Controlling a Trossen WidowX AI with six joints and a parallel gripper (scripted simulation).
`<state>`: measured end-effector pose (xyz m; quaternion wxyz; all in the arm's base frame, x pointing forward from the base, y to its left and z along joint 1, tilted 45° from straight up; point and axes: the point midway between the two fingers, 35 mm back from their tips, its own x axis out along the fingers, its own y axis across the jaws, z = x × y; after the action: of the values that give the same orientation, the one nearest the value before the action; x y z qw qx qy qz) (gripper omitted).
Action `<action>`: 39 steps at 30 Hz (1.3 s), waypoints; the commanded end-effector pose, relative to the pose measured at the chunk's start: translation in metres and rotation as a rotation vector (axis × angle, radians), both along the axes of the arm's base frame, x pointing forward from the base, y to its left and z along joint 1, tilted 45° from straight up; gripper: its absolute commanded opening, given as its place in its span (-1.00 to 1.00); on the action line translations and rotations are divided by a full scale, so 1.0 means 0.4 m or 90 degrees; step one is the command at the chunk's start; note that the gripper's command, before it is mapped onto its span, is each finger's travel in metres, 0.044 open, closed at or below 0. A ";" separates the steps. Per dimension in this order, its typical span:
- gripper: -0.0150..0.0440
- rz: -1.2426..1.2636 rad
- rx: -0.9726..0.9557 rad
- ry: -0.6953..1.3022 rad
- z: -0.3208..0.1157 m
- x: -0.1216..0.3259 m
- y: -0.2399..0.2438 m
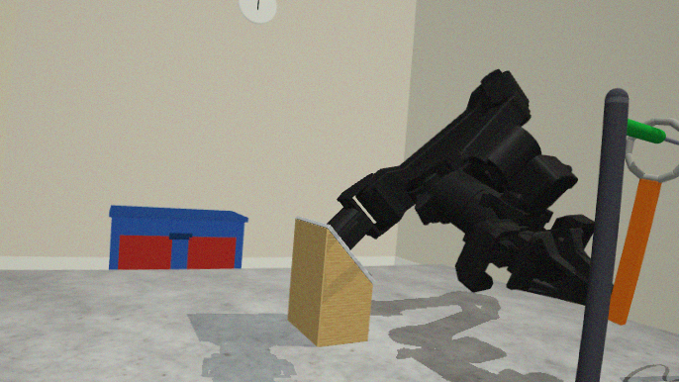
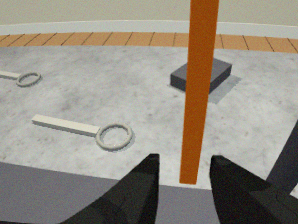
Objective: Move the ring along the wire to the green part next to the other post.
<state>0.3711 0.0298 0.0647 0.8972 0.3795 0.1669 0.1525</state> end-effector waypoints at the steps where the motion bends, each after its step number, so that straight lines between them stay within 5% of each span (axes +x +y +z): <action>1: 0.05 0.002 0.000 0.000 0.005 -0.020 -0.009; 11: 0.05 0.000 0.001 0.003 0.020 -0.108 -0.047; 36: 0.05 0.000 0.001 0.003 0.020 -0.110 -0.047; 39: 0.32 -0.004 0.002 0.003 0.027 -0.150 -0.065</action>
<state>0.3251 0.0092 0.0730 0.8962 0.3819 0.1685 0.1502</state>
